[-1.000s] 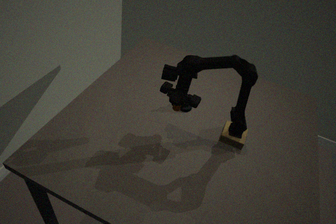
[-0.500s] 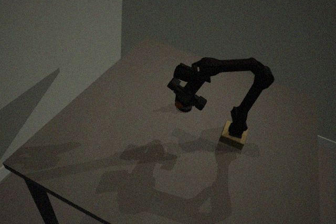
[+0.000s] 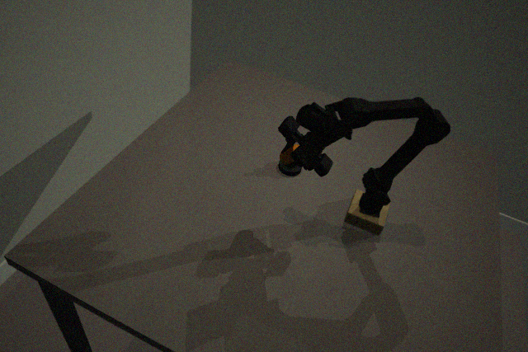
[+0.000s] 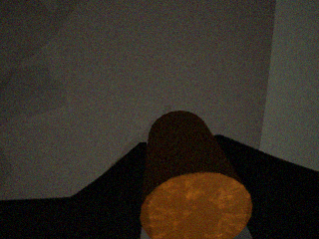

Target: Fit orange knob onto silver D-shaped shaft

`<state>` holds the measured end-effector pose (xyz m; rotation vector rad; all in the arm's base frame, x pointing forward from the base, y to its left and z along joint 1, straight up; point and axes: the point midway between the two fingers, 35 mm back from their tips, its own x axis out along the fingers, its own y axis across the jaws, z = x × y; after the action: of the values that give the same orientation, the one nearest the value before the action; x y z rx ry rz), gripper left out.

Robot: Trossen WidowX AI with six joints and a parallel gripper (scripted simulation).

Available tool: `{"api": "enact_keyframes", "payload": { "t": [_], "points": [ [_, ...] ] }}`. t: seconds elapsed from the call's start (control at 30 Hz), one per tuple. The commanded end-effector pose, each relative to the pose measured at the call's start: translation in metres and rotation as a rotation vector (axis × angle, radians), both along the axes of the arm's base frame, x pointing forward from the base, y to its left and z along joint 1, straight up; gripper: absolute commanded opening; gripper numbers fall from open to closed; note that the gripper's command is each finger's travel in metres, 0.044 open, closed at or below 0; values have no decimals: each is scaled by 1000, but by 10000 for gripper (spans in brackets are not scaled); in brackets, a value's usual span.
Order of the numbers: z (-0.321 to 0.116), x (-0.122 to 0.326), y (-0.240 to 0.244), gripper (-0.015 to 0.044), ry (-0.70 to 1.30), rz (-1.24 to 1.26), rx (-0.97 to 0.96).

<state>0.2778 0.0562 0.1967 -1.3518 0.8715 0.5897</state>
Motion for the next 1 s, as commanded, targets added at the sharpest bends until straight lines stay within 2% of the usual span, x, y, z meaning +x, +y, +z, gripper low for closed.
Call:
{"api": "enact_keyframes", "payload": {
  "t": [0.0, 0.4, 0.83, 0.97],
  "points": [
    [11, -5, 1, 0, -89, -5, -10],
    [34, -23, 4, 0, -338, -14, -42],
    [33, -24, 4, 0, -402, -15, -55],
    [28, -24, 5, 0, -362, -10, -55]
  ]
}}
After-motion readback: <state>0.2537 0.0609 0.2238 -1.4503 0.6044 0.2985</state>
